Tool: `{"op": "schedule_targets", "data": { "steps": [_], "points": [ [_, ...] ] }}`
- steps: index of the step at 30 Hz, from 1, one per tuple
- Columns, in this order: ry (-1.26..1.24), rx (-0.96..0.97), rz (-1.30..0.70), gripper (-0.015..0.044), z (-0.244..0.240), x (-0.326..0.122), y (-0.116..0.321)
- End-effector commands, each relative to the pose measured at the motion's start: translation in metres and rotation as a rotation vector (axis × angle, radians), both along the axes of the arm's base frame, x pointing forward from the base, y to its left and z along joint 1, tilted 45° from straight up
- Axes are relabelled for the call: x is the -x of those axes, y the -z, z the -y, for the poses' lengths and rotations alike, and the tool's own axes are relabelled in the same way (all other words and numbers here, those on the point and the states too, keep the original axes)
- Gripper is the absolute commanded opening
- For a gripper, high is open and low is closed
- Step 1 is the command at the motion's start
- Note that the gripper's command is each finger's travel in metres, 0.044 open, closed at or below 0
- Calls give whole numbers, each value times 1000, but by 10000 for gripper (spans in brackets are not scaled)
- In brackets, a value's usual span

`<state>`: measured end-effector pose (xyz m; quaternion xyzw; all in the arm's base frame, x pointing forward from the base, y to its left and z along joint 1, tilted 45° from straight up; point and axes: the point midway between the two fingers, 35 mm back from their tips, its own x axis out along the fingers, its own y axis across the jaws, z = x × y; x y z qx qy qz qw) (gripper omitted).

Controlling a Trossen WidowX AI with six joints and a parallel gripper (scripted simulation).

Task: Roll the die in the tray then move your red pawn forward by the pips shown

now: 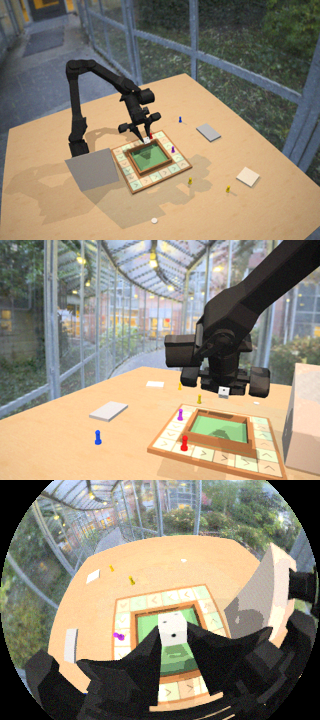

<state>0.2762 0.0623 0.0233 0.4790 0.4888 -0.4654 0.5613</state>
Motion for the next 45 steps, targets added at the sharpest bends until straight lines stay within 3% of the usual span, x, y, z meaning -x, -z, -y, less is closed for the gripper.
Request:
{"op": "schedule_targets", "data": {
  "steps": [1,2,19,24,29,34,36,39,45],
  "points": [
    [0,0,0,0,0,0,0],
    [0,0,0,0,0,0,0],
    [1,-5,-6,440,28,-1,-27],
    [-61,-394,-141,440,19,4,7],
    [-67,-817,-93,440,16,-4,18],
    [-66,-833,-87,440,16,-4,18],
    [-55,-748,-122,440,19,0,20],
    [-194,-747,-64,361,4,-12,11],
    [-793,-743,192,204,-75,-47,-39]
  ]
}}
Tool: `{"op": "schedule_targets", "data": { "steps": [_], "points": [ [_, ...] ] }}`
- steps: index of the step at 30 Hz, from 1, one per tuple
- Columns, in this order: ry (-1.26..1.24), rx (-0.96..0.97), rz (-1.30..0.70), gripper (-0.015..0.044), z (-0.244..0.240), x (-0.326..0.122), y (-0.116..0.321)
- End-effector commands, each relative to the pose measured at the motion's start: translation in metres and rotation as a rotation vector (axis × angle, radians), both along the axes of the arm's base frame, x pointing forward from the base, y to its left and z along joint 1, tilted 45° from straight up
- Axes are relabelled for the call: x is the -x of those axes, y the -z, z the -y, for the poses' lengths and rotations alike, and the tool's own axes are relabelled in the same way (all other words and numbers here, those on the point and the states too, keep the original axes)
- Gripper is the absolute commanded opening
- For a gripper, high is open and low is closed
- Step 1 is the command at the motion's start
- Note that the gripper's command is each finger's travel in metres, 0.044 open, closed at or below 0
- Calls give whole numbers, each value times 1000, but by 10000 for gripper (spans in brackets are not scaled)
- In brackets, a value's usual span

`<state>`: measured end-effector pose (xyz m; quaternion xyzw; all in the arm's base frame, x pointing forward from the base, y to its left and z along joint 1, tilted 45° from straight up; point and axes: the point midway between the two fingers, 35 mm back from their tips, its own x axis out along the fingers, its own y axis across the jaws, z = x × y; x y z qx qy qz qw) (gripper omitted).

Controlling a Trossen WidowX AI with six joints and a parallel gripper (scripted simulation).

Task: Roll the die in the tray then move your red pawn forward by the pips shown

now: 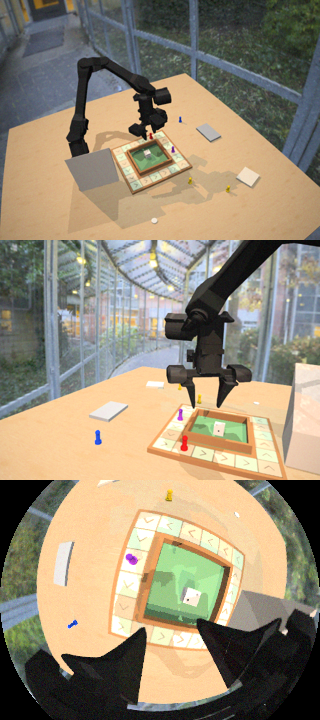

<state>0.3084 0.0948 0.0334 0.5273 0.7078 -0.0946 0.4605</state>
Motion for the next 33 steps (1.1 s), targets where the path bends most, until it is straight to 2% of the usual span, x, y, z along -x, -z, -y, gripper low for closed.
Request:
{"op": "schedule_targets", "data": {
  "steps": [1,14,33],
  "points": [
    [-280,-62,273,200,-54,-17,-36],
    [-328,-73,318,200,-60,-18,-39],
    [-328,-74,317,200,-83,-18,-17]
  ]
}}
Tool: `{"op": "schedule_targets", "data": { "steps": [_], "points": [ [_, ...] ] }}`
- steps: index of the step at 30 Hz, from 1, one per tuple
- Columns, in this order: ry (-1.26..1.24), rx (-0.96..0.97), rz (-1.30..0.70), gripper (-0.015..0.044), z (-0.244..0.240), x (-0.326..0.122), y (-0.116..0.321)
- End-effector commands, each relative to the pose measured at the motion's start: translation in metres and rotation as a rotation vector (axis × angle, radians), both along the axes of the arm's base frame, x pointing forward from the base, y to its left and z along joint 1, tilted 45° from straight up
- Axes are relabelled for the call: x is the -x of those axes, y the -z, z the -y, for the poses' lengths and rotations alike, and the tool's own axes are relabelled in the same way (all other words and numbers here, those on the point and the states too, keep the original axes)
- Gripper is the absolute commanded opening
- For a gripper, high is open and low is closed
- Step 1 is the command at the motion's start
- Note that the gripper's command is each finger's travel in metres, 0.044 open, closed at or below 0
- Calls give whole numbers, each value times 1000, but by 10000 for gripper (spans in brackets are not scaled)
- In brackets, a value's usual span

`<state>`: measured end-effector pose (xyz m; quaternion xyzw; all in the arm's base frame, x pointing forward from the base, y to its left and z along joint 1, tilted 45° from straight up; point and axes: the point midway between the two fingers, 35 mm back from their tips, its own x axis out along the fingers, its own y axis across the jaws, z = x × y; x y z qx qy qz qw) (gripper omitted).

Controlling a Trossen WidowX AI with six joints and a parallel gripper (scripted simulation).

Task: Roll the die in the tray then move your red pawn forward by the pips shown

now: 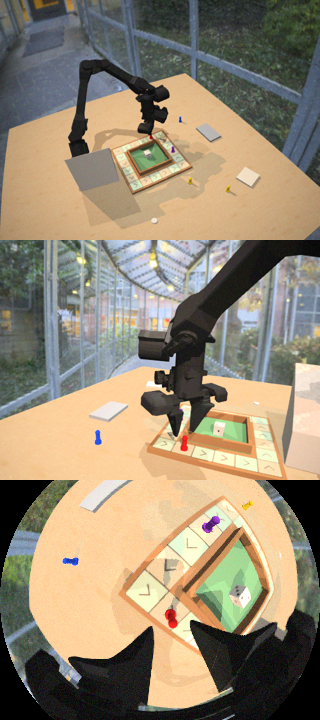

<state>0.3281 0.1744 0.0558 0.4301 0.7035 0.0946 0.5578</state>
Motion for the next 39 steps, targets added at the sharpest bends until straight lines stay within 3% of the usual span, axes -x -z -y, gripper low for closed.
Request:
{"op": "schedule_targets", "data": {
  "steps": [1,16,21,31,39],
  "points": [
    [1,3,-8,200,-5,2,7],
    [1,1,-8,200,-21,3,22],
    [1,1,-8,69,-21,3,22],
    [1,1,-8,2,-21,3,22],
    [1,8,-7,0,1,-3,1]
  ]
}}
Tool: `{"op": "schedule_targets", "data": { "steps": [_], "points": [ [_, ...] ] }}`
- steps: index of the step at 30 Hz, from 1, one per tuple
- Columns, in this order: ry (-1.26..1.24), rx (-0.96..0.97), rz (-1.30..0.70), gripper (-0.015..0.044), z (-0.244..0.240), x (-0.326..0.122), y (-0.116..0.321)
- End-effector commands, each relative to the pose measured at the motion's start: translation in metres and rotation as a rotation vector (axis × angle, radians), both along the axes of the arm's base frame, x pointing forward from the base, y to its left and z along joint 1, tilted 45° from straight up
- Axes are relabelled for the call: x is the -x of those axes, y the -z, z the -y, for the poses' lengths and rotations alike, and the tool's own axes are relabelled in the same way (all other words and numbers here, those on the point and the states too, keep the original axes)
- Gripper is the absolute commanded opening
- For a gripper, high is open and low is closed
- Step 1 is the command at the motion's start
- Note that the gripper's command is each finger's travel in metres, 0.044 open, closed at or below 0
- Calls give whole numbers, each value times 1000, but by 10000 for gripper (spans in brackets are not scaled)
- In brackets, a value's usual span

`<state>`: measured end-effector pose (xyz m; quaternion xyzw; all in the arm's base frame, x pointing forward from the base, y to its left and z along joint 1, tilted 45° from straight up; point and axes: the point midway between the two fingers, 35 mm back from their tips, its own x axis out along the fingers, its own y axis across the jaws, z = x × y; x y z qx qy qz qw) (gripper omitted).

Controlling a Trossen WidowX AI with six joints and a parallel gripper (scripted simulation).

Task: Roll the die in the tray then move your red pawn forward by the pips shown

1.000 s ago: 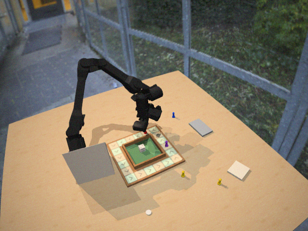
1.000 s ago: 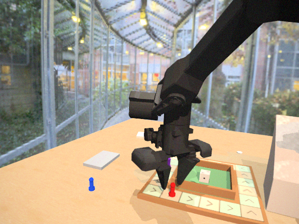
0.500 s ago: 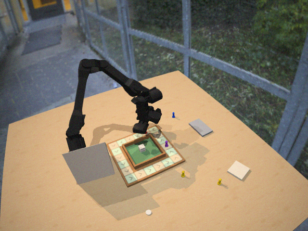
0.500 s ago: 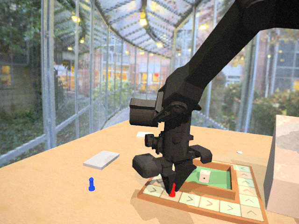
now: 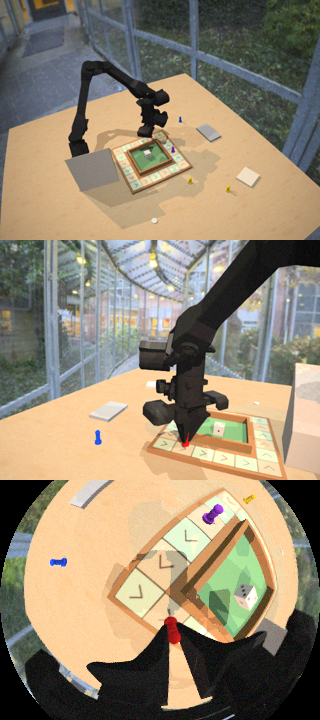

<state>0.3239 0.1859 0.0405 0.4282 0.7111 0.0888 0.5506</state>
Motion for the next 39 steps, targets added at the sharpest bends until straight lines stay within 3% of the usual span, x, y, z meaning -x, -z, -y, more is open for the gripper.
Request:
{"op": "schedule_targets", "data": {
  "steps": [1,15,39],
  "points": [
    [5,4,16,0,18,-8,-19],
    [5,1,15,0,78,-3,-85],
    [5,3,13,0,51,45,-44]
  ]
}}
